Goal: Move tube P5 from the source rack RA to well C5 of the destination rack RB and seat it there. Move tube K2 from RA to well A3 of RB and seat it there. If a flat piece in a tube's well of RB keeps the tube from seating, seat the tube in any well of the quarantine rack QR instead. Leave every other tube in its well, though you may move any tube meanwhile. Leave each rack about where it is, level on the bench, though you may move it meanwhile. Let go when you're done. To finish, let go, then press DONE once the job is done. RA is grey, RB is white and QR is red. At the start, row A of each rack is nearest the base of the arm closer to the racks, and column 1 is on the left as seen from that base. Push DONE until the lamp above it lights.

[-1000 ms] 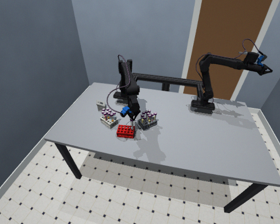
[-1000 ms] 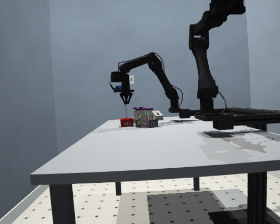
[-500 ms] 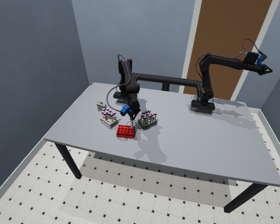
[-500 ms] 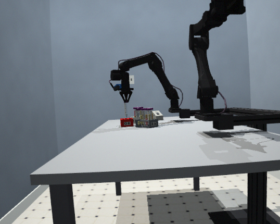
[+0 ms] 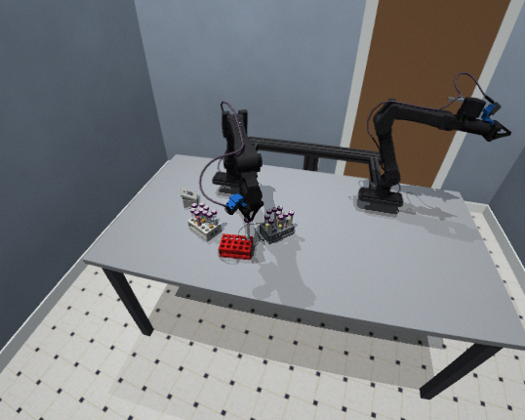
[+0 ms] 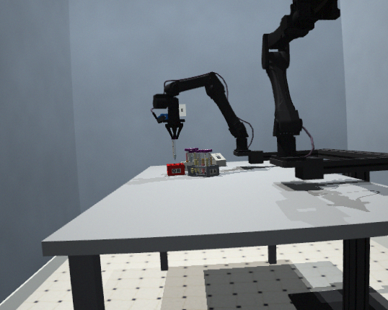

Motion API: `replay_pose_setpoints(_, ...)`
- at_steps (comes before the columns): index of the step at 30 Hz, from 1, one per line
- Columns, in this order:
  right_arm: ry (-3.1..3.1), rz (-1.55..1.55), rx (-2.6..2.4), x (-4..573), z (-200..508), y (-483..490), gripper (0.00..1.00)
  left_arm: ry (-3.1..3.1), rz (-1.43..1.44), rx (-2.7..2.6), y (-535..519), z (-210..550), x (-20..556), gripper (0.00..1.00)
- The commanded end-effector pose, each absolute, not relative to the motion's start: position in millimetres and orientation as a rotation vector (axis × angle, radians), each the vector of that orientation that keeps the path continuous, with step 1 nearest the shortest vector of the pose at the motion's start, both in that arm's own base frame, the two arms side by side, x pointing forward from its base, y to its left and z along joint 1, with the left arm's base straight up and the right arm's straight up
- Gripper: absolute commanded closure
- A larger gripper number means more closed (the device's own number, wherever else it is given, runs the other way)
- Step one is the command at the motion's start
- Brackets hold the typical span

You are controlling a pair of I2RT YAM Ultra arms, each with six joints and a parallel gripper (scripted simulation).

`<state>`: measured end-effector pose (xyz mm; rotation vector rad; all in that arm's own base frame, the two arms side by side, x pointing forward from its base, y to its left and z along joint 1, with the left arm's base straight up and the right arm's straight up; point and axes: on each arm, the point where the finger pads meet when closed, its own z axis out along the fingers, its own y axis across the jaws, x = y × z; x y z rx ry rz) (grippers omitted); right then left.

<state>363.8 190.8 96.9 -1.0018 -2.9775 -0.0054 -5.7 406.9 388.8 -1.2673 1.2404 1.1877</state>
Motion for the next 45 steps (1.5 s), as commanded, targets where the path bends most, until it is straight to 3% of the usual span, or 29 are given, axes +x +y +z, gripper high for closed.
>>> replay_pose_setpoints(1, -2.999, -0.035, -1.027, 368, 120, 184, 1.0, 1.202, 1.221, -1.221, 398, 416, -7, 1.0)
replay_pose_setpoints(45, -2.992, -0.017, -1.009, 300, 106, 183, 1.0, 1.202, 1.221, -1.221, 398, 416, -7, 1.0)
